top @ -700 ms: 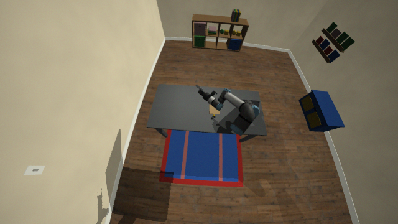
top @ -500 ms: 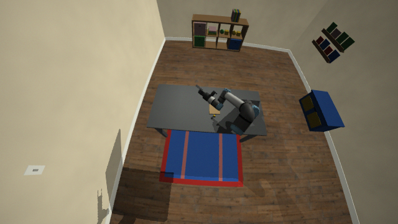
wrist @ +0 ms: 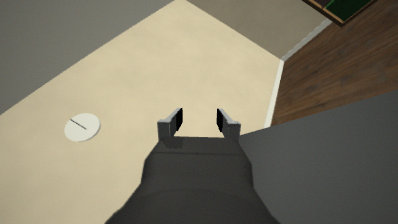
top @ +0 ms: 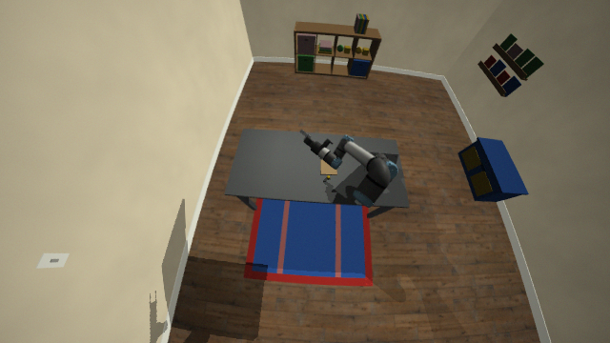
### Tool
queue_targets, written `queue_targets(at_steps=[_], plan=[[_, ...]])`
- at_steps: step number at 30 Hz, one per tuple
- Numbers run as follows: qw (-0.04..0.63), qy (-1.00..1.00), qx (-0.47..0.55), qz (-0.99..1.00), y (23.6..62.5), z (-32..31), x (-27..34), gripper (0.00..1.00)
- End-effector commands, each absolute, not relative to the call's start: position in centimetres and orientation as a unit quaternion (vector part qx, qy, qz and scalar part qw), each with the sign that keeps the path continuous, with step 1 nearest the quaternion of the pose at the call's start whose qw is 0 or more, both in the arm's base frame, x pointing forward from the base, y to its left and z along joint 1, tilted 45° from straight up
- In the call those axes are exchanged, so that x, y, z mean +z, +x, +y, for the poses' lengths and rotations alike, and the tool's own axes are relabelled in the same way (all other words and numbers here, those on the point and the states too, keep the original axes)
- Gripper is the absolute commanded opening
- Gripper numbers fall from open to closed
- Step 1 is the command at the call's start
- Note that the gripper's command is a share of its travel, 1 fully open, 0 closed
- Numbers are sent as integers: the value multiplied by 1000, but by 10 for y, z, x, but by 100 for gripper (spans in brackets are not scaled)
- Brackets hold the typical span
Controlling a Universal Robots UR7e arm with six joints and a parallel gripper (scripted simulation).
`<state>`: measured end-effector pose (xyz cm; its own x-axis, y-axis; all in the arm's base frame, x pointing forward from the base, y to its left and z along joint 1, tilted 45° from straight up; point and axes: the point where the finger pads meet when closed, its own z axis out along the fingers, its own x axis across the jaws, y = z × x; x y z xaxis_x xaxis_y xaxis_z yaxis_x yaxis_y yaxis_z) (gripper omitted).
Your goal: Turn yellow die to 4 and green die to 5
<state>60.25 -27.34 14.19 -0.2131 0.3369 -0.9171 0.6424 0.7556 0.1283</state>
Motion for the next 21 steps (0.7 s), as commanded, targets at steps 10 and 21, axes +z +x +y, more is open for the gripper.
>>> queue_targets(at_steps=[10, 21], plan=[[518, 352, -118, 770, 601, -280, 123, 100], [452, 443, -58, 772, 591, -292, 73, 100]])
